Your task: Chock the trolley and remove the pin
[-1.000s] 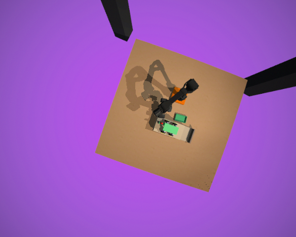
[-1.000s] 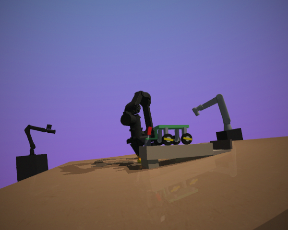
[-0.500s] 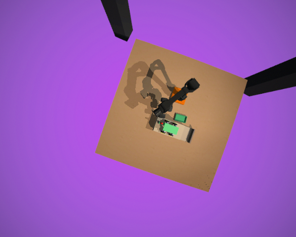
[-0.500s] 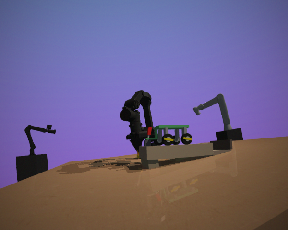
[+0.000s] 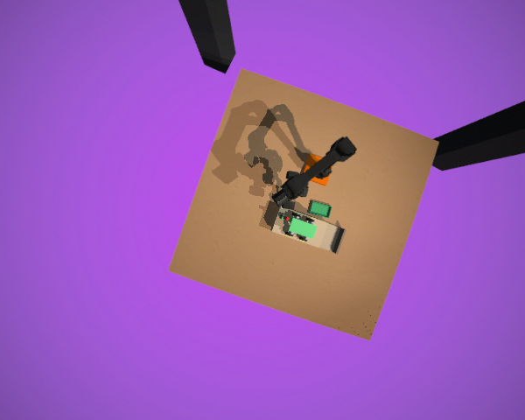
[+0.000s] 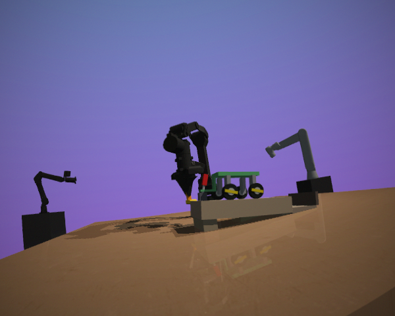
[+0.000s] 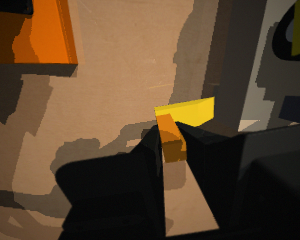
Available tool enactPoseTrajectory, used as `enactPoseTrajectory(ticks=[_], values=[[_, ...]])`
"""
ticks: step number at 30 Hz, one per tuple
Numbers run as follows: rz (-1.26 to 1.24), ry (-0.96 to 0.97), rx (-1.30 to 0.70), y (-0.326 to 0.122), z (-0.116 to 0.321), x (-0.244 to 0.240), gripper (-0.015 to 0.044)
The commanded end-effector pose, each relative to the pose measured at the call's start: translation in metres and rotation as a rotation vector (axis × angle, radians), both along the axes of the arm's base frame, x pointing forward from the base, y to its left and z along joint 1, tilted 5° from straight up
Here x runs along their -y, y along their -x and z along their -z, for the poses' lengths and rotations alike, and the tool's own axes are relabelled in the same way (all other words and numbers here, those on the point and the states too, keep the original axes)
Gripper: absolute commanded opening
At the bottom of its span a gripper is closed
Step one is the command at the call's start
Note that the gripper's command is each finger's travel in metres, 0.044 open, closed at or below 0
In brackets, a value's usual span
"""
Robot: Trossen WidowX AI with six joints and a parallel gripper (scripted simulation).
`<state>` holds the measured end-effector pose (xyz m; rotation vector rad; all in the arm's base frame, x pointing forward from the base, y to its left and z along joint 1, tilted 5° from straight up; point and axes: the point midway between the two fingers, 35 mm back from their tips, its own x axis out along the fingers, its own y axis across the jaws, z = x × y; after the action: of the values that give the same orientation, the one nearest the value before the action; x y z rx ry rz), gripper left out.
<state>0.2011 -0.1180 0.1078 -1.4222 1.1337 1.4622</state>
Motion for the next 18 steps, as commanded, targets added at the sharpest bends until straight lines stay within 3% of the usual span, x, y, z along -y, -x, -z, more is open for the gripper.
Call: enactPoseTrajectory(ticks=[1, 18], values=[[0.004, 0.000, 0.009, -0.001, -0.014, -0.001, 0.0000], [0.004, 0.000, 0.009, -0.006, -0.070, -0.004, 0.0000]])
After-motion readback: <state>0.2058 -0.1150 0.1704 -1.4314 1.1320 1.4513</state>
